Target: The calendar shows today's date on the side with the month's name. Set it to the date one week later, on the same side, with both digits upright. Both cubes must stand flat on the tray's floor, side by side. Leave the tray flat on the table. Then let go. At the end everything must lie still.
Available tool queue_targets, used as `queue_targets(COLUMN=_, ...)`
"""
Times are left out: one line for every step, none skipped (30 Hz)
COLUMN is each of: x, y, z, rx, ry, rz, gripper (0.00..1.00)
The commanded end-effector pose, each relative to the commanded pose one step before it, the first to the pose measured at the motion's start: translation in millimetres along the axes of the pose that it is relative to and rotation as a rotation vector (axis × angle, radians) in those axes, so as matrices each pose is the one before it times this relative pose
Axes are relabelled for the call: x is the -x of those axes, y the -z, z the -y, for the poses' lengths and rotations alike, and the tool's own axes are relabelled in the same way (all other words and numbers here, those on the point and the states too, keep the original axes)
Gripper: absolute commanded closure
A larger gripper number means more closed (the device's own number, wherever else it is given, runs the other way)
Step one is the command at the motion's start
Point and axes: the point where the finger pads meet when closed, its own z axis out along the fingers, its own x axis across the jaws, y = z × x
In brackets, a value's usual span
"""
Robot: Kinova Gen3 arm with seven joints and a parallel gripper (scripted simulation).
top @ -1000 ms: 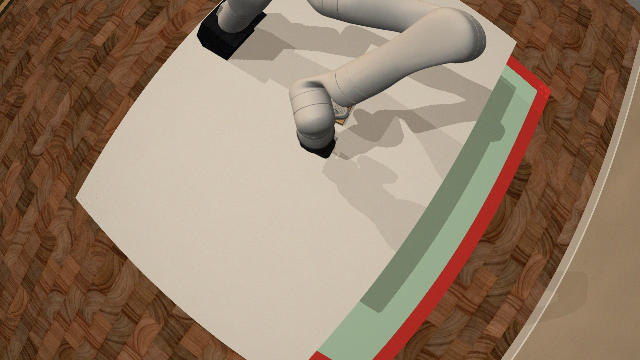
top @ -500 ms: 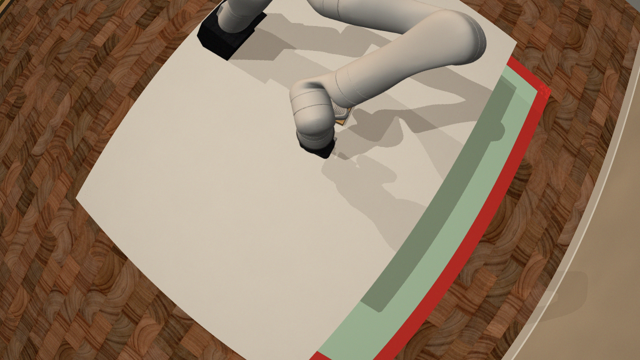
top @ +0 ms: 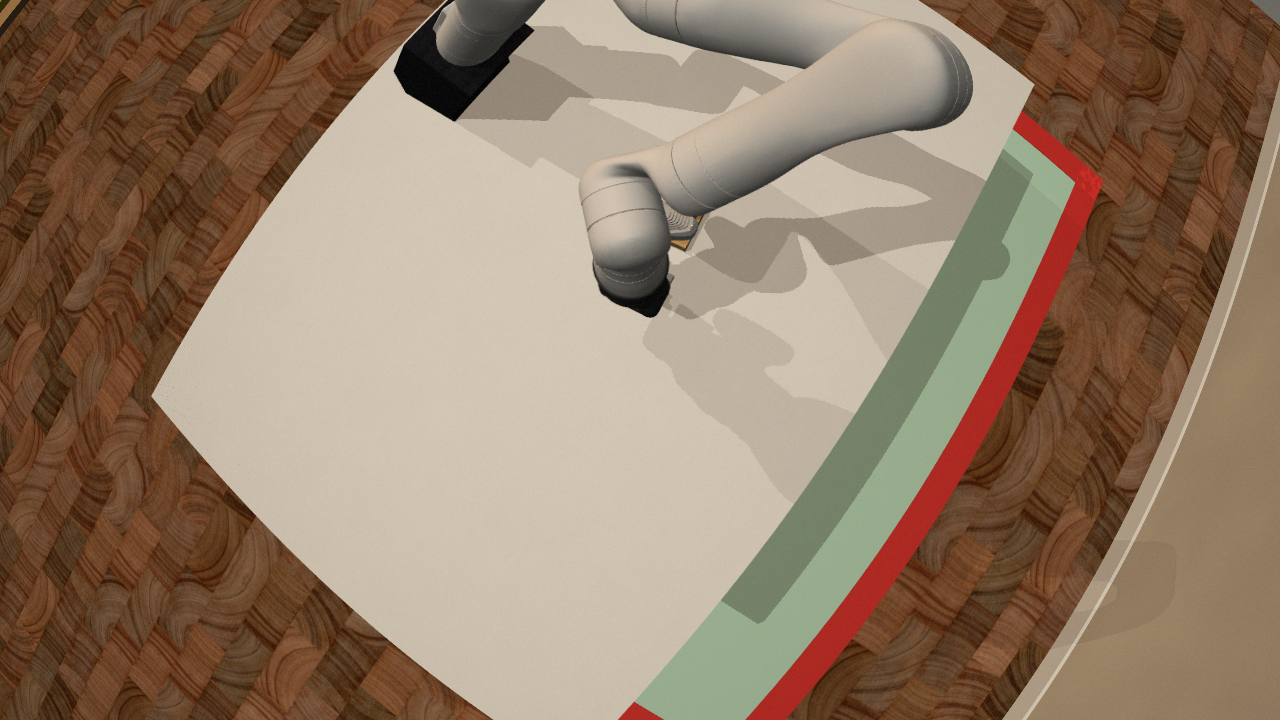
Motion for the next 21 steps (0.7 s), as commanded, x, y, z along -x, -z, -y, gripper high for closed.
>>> queue_targets(x=-0.32, y=0.37, z=-0.25, rx=0.00054, ry=-0.00034, rz=-0.00102, gripper=0.13)
queue_targets(x=0.00, y=0.00, z=0.00, rx=0.00000, ry=0.00000, rz=0.00000, gripper=0.13)
queue_targets(x=0.00, y=0.00, z=0.00, rx=0.00000, ry=0.00000, rz=0.00000, gripper=0.13)
queue_targets(x=0.00, y=0.00, z=0.00, rx=0.00000, ry=0.00000, rz=0.00000, gripper=0.13)
queue_targets(x=0.00, y=0.00, z=0.00, rx=0.00000, ry=0.00000, rz=0.00000, gripper=0.13)
queue_targets(x=0.00, y=0.00, z=0.00, rx=0.00000, ry=0.00000, rz=0.00000, gripper=0.13)
queue_targets(x=0.00, y=0.00, z=0.00, rx=0.00000, ry=0.00000, rz=0.00000, gripper=0.13)
queue_targets(x=0.00, y=0.00, z=0.00, rx=0.00000, ry=0.00000, rz=0.00000, gripper=0.13)
queue_targets(x=0.00, y=0.00, z=0.00, rx=0.00000, ry=0.00000, rz=0.00000, gripper=0.13)
queue_targets(x=0.00, y=0.00, z=0.00, rx=0.00000, ry=0.00000, rz=0.00000, gripper=0.13)
queue_targets(x=0.00, y=0.00, z=0.00, rx=0.00000, ry=0.00000, rz=0.00000, gripper=0.13)
queue_targets(x=0.00, y=0.00, z=0.00, rx=0.00000, ry=0.00000, rz=0.00000, gripper=0.13)
queue_targets(x=0.00, y=0.00, z=0.00, rx=0.00000, ry=0.00000, rz=0.00000, gripper=0.13)
queue_targets(x=0.00, y=0.00, z=0.00, rx=0.00000, ry=0.00000, rz=0.00000, gripper=0.13)
queue_targets(x=0.00, y=-0.01, z=0.00, rx=0.00000, ry=0.00000, rz=0.00000, gripper=0.13)
queue_targets(x=0.00, y=-0.06, z=0.00, rx=0.00000, ry=0.00000, rz=0.00000, gripper=0.13)
queue_targets(x=0.00, y=-0.15, z=0.00, rx=0.00000, ry=0.00000, rz=0.00000, gripper=0.13)
queue_targets(x=0.00, y=-0.28, z=0.00, rx=0.00000, ry=0.00000, rz=0.00000, gripper=0.13)
queue_targets(x=0.00, y=-0.42, z=0.00, rx=0.00000, ry=0.00000, rz=0.00000, gripper=0.13)
queue_targets(x=0.00, y=-0.58, z=0.00, rx=0.00000, ry=0.00000, rz=0.00000, gripper=0.13)
queue_targets(x=0.00, y=-0.75, z=0.00, rx=0.00000, ry=0.00000, rz=0.00000, gripper=0.13)
